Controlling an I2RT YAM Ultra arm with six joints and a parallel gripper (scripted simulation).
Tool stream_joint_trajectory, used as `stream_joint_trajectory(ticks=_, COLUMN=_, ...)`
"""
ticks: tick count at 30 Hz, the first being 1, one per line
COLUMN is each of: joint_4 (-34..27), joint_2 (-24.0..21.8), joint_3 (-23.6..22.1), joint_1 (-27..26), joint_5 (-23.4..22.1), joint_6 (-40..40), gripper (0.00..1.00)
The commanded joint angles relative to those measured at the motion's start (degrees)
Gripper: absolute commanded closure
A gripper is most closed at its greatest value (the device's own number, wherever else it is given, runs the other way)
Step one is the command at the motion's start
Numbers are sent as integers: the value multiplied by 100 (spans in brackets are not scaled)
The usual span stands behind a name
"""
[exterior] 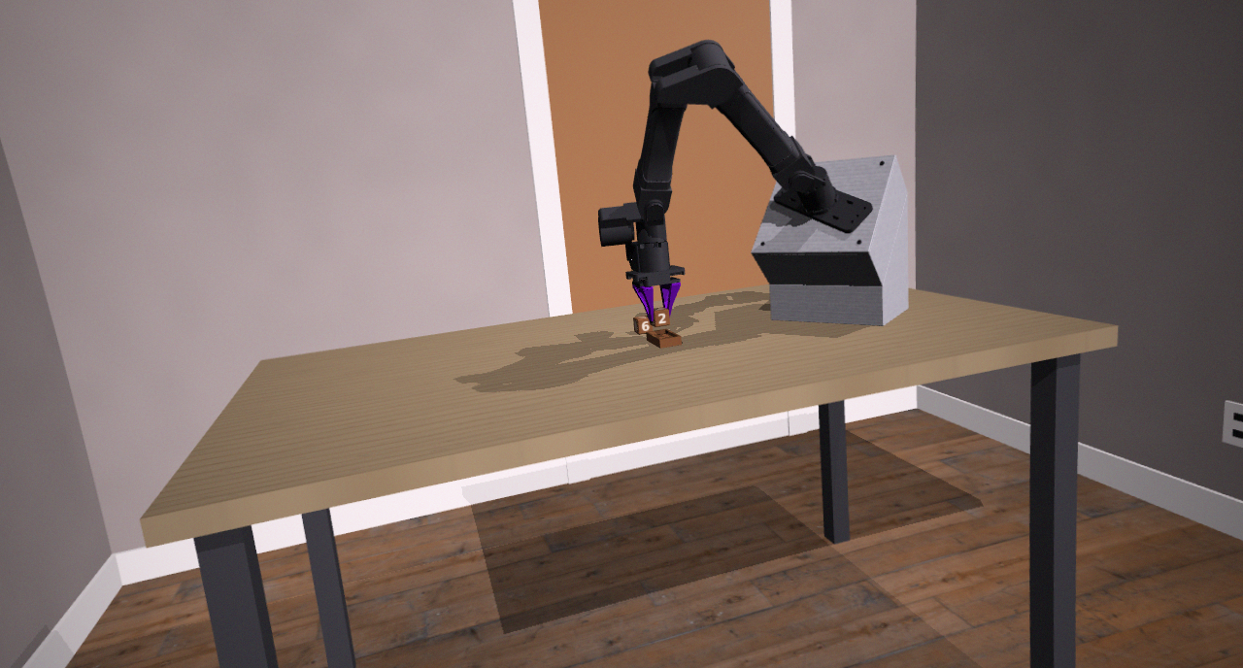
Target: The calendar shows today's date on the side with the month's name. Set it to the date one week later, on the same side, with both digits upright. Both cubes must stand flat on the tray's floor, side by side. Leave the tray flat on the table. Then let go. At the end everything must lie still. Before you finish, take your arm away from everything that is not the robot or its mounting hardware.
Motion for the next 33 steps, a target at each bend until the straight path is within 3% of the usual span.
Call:
stream_joint_trajectory(ticks=1, joint_4=85, joint_2=1, joint_3=9, joint_1=-17, joint_5=75, joint_6=61, gripper=73)
stream_joint_trajectory(ticks=33, joint_4=314, joint_2=172, joint_3=15, joint_1=88, joint_5=125, joint_6=175, gripper=73)
